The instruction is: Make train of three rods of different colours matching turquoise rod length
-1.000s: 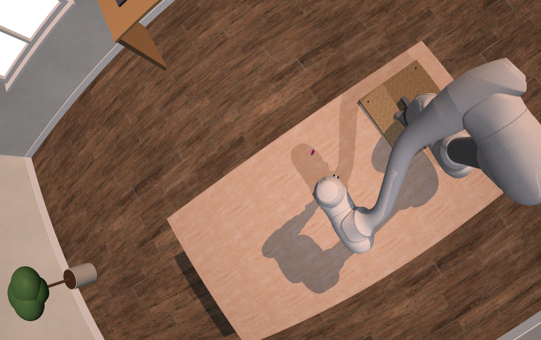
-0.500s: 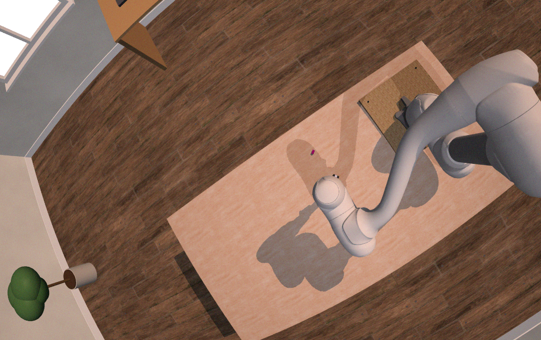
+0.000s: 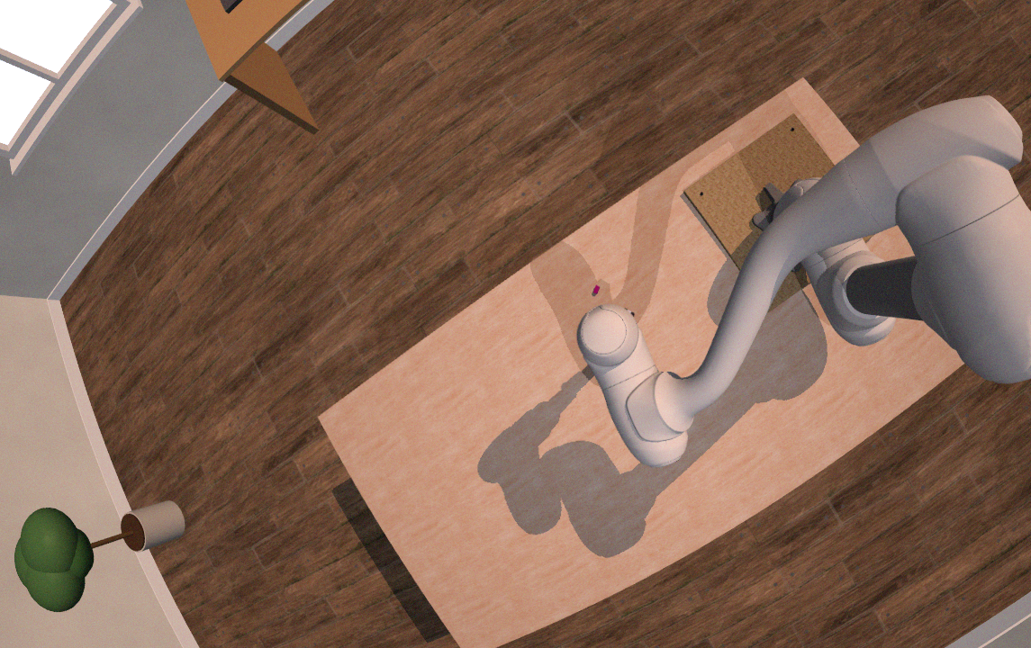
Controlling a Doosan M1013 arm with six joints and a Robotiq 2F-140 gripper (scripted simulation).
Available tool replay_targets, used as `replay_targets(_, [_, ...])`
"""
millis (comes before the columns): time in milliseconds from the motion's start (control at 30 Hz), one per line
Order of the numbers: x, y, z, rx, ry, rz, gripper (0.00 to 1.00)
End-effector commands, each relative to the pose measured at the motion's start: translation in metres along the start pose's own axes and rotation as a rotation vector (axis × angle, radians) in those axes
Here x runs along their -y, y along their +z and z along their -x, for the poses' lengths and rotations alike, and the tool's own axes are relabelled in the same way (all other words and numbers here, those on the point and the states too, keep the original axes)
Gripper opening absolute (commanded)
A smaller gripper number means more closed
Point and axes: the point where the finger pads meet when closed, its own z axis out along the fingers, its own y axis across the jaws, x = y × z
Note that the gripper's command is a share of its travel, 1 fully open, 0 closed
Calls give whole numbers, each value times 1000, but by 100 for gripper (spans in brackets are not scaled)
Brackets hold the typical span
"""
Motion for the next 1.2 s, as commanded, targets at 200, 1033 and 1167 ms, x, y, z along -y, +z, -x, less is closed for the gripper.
replay_targets(200, [1, 0, 2, 0, 3, 1, 3])
replay_targets(1033, [1, 59, 2, 0, 3, 1, 3])
replay_targets(1167, [1, 74, 2, 0, 3, 1, 3])
